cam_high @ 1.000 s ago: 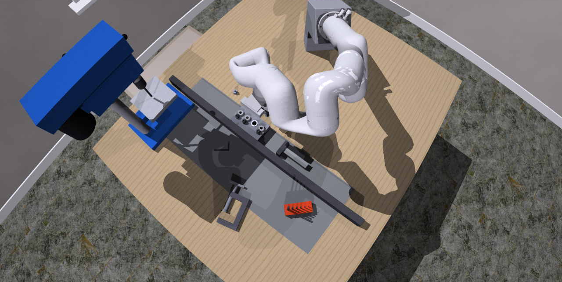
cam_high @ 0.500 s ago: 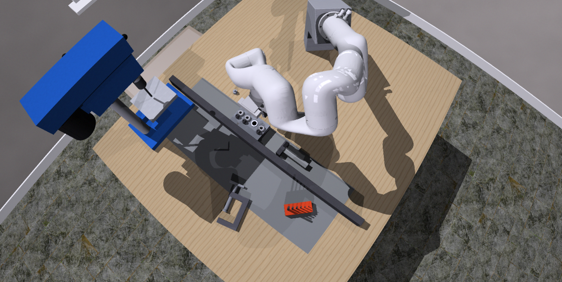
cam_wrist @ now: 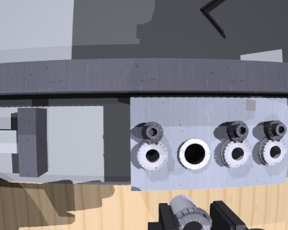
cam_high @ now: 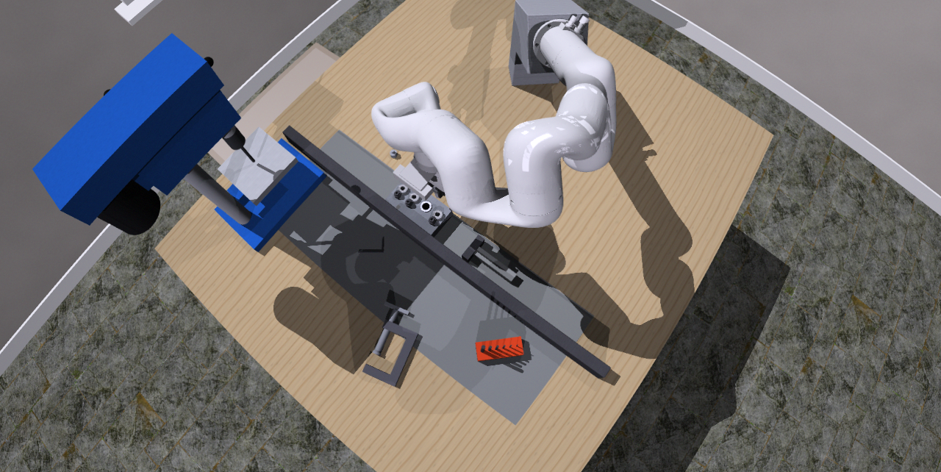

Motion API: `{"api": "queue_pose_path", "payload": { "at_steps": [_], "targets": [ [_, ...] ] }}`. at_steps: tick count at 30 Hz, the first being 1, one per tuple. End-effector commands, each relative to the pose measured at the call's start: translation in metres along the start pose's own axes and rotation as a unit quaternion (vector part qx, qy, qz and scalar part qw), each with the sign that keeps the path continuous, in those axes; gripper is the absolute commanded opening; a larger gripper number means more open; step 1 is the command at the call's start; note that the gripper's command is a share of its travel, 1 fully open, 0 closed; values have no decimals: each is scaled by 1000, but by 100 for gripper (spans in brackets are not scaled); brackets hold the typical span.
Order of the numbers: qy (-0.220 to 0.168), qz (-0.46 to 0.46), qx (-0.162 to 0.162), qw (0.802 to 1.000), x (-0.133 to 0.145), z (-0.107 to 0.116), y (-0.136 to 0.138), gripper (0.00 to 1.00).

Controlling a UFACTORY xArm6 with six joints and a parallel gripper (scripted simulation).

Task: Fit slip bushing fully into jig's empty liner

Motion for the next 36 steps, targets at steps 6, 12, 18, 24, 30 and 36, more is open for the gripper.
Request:
{"api": "queue_pose_path", "payload": {
  "at_steps": [6, 12, 18, 24, 30, 36],
  "targets": [
    [0, 0, 0, 1000, -4, 1, 4, 26],
    [0, 0, 0, 1000, -9, 1, 8, 26],
    [0, 0, 0, 1000, -12, 2, 11, 26],
    [0, 0, 1, 1000, -14, 2, 13, 26],
    [0, 0, 1, 1000, -19, 2, 18, 26],
    [0, 0, 1, 1000, -20, 2, 19, 26]
  ]
}}
Point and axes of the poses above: the point where the finger pads meet when closed, its own z axis back along the fingers, its own y axis across the jaws, x = y × z, the point moved 1 cm from there along z, back along the fingers, and after that the axes turned 12 degrees about z, right-handed, at the moved point
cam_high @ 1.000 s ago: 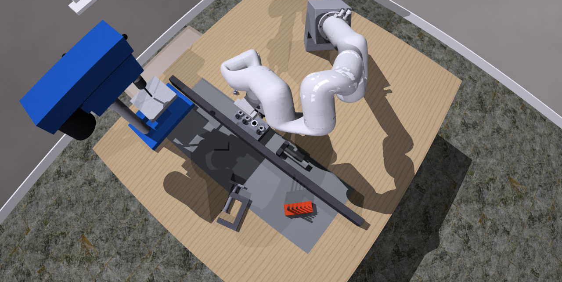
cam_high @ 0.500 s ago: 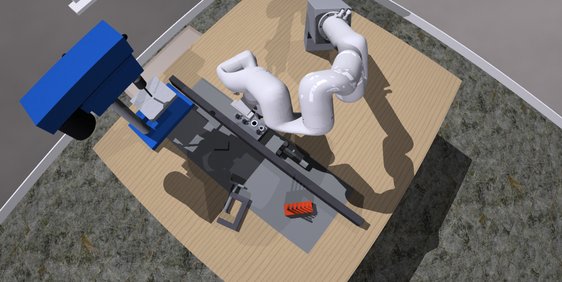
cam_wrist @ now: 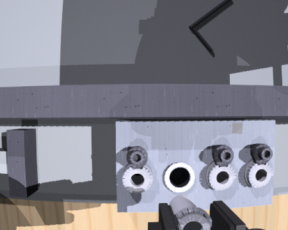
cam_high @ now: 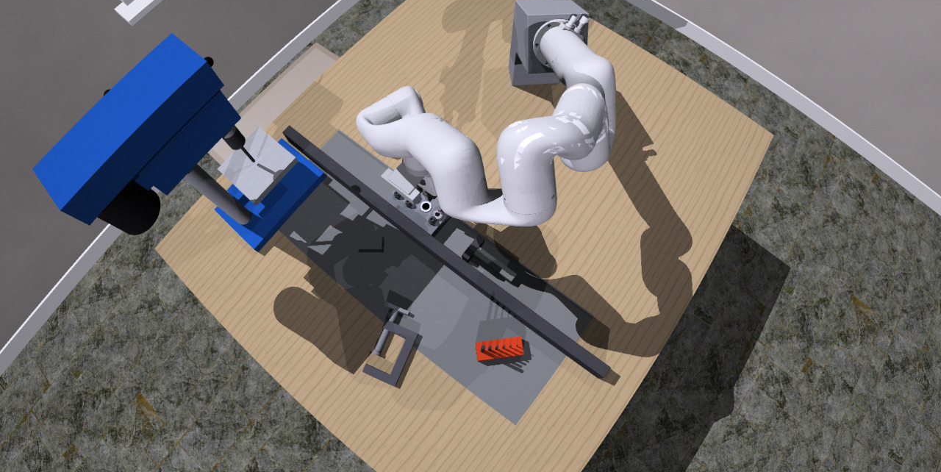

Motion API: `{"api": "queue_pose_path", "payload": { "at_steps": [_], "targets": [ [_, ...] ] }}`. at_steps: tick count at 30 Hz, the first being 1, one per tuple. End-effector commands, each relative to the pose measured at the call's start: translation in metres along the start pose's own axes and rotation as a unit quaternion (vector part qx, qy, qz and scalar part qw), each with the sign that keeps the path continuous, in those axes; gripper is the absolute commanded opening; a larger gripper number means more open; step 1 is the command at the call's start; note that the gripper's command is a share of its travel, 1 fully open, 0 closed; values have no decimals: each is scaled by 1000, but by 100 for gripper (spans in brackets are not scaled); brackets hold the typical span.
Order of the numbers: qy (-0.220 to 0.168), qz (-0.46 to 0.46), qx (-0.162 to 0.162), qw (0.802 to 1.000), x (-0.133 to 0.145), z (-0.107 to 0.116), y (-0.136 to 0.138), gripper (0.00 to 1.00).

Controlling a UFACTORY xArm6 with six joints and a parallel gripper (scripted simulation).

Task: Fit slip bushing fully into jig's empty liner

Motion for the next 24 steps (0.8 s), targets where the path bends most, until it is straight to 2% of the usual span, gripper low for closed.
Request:
{"api": "queue_pose_path", "payload": {
  "at_steps": [1, 24],
  "targets": [
    [1, 0, 0, 1000, -2, 1, 1, 26],
    [0, 0, 1, 1000, -10, -5, 9, 26]
  ]
}}
Point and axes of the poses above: the point where the finger pads meet when closed, its own z axis back along the fingers, its own y axis across the jaws, x = y × z, the point moved 1 cm from there along z, back along the fingers, and after that the axes turned 12 degrees about z, right-handed, at the moved point
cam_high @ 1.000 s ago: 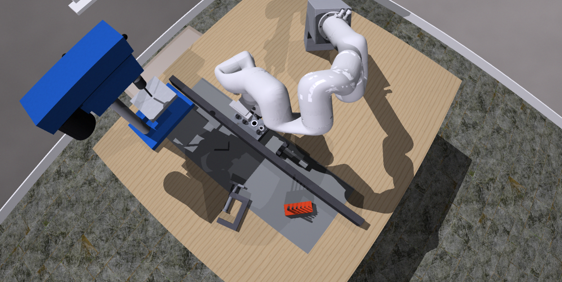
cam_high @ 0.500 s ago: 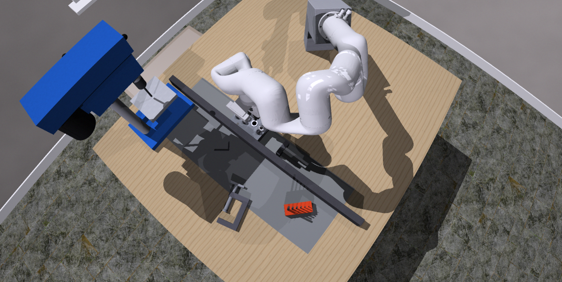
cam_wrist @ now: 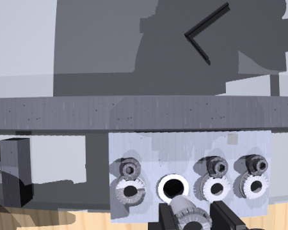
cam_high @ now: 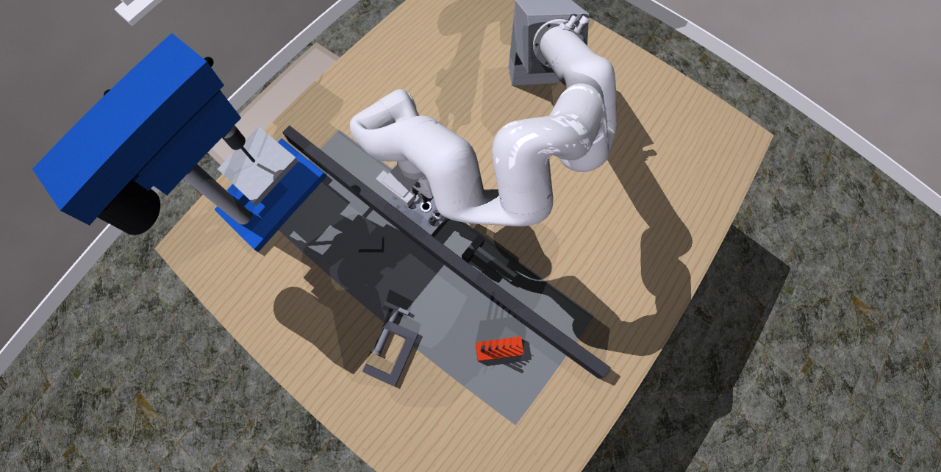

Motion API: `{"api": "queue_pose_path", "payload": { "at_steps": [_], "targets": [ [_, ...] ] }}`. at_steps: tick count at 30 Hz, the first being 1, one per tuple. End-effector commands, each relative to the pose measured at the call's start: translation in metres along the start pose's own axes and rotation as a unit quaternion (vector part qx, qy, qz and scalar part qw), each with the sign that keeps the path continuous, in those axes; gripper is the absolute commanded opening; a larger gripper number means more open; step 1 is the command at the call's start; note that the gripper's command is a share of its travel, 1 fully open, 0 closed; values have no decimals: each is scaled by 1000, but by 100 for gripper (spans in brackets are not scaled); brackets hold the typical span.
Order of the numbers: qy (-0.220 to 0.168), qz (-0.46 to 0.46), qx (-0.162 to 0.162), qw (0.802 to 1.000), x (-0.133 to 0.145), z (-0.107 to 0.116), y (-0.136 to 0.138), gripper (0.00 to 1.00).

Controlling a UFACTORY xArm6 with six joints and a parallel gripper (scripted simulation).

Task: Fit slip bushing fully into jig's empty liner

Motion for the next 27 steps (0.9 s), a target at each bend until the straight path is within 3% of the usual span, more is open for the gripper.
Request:
{"api": "queue_pose_path", "payload": {
  "at_steps": [1, 27],
  "targets": [
    [1, 0, 1, 1000, -1, -4, 1, 26],
    [1, 0, 1, 1000, -1, -31, 1, 26]
  ]
}}
Point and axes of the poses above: the point where the finger pads meet when closed, its own z axis back along the fingers, its own y axis across the jaws, x = y × z, the point moved 1 cm from there along z, back along the fingers, and after that the axes turned 12 degrees about z, right-handed, at the moved point
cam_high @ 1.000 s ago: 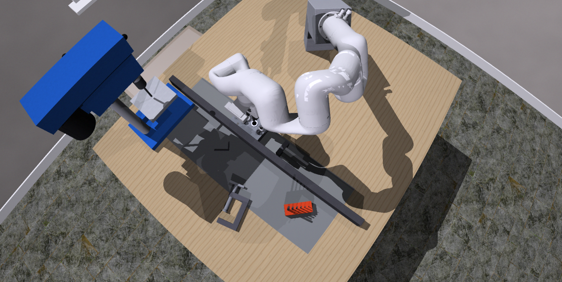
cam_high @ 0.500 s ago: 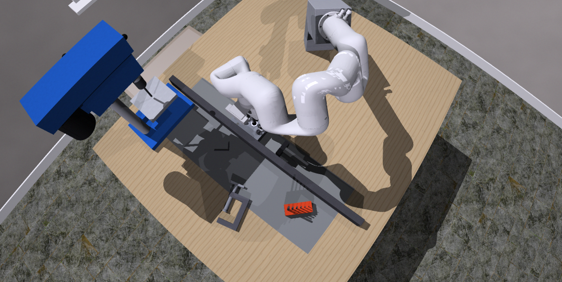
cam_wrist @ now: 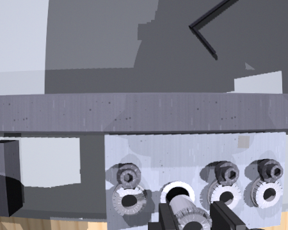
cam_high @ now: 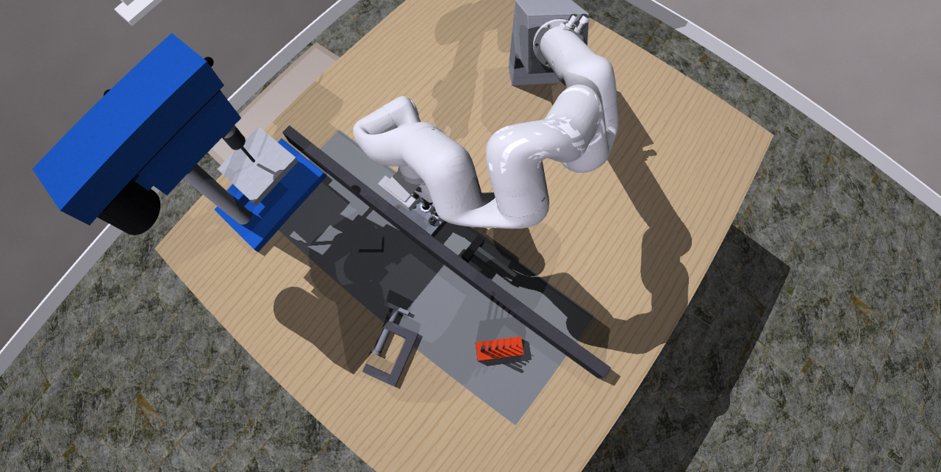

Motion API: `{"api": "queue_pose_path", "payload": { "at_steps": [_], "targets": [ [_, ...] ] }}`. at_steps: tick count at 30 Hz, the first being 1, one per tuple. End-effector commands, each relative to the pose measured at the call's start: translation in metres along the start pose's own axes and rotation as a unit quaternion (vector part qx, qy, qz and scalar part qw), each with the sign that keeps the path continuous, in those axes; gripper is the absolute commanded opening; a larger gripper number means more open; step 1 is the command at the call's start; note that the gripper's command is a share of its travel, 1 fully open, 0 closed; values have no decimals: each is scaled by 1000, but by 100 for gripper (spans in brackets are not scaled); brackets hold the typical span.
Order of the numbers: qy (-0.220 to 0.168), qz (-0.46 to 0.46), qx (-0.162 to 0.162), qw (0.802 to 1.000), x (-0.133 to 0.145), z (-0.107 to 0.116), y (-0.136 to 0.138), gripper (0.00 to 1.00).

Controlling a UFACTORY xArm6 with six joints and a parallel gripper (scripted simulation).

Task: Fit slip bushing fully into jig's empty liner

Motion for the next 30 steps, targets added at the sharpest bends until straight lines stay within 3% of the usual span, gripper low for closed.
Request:
{"api": "queue_pose_path", "payload": {
  "at_steps": [1, 30],
  "targets": [
    [1, 0, 1, 1000, -1, -7, 1, 26],
    [1, 0, 1, 1000, -1, -10, 1, 26]
  ]
}}
Point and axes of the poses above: the point where the finger pads meet when closed, its own z axis back along the fingers, its own y axis across the jaws, x = y × z, the point moved 1 cm from there along z, back along the fingers, and after that the axes turned 12 degrees about z, right-handed, at the moved point
